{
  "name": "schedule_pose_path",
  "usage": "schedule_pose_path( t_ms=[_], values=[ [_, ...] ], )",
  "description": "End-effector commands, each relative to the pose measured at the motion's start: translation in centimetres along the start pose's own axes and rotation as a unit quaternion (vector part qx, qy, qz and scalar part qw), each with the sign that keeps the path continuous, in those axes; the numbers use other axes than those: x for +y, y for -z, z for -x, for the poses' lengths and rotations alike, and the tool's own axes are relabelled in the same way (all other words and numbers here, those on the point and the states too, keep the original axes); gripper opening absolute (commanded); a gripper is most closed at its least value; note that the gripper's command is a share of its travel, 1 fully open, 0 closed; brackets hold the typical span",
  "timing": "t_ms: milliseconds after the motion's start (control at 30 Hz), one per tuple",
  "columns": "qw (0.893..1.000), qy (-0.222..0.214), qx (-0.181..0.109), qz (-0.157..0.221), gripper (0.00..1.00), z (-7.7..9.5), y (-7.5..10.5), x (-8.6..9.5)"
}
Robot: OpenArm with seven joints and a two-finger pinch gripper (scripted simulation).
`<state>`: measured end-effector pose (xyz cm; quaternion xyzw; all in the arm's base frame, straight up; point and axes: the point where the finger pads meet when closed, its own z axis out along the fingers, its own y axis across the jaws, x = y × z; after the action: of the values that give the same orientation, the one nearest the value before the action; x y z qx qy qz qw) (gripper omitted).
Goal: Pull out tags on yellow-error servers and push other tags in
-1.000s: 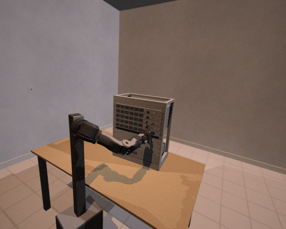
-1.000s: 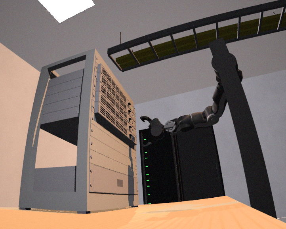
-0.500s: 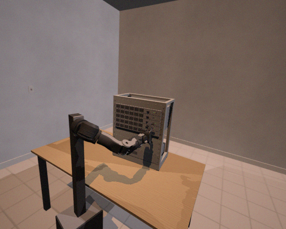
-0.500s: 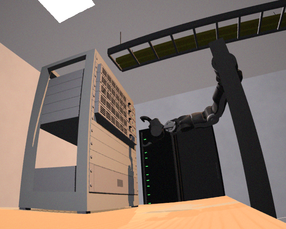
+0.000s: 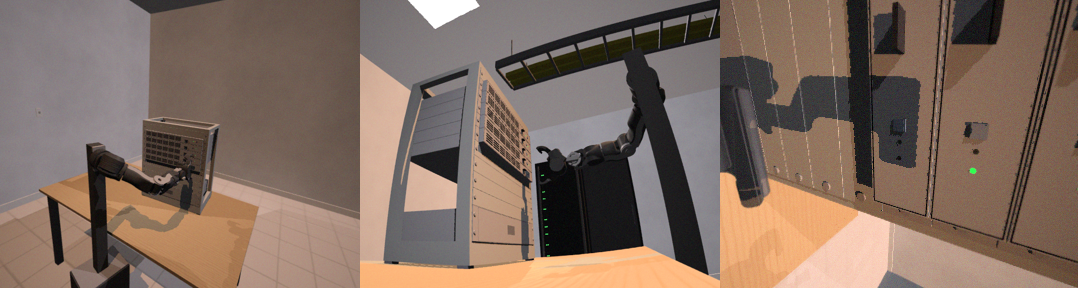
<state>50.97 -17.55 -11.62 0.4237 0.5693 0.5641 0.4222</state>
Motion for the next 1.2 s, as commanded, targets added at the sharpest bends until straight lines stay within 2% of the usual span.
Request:
schedule_pose_path(
  t_ms=[0, 933, 1000, 1100, 1167],
  values=[
    [1.0, 0.0, 0.001, 0.005, 1.0, 0.0, -0.1, 0.3],
    [1.0, 0.0, 0.002, 0.005, 1.0, -0.1, -0.1, 0.4],
    [1.0, 0.0, 0.003, 0.0, 1.0, -0.2, -0.1, 1.2],
    [1.0, 0.0, 0.003, 0.0, 1.0, -0.3, -0.1, 3.8],
    [1.0, 0.0, 0.002, 0.0, 1.0, -0.2, -0.1, 4.6]
  ],
)
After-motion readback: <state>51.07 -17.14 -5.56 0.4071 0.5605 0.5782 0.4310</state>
